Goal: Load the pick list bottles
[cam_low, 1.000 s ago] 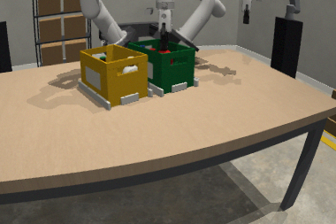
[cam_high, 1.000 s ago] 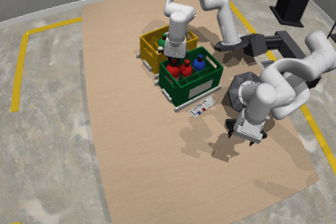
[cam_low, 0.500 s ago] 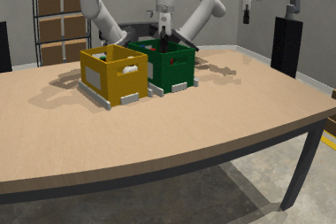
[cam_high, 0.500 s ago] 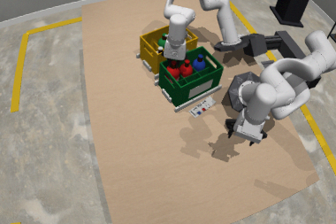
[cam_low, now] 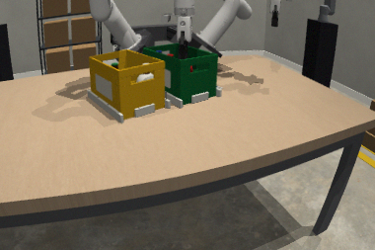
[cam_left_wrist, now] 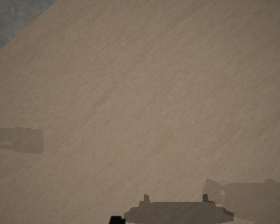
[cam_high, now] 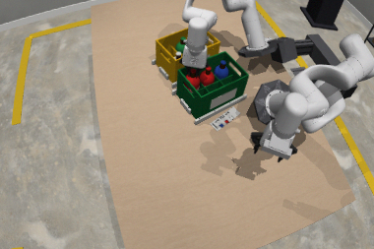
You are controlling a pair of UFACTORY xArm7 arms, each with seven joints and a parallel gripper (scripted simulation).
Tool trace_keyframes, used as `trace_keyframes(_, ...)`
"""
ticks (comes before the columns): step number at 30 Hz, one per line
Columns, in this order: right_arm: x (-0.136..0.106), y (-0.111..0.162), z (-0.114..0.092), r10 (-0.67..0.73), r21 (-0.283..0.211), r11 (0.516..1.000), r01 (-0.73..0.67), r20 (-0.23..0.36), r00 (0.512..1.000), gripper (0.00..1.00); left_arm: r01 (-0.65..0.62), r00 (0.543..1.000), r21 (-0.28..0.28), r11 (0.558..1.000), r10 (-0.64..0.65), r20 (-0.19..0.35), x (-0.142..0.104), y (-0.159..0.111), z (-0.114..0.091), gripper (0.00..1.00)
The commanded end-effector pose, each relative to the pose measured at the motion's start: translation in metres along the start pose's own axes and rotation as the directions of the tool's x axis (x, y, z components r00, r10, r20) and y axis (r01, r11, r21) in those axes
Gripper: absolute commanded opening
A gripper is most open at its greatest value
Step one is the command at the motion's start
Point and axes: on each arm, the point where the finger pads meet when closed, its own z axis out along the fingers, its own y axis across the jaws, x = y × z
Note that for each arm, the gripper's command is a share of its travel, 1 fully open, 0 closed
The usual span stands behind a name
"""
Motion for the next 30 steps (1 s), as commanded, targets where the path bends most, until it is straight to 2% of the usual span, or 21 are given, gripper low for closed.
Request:
trace_keyframes(1, -0.002, 0.0, 0.0, -0.001, 0.001, 1.0, 0.001, 0.004, 1.0, 0.0, 0.001, 1.0, -0.001, 1.0, -0.001, -0.003, 0.001, 0.0, -0.001, 1.0)
trace_keyframes(30, -0.002, 0.0, 0.013, -0.001, 0.001, 1.0, 0.001, 0.004, 1.0, 0.0, 0.001, 1.0, -0.001, 1.0, -0.001, -0.003, 0.001, 0.0, -0.001, 1.0)
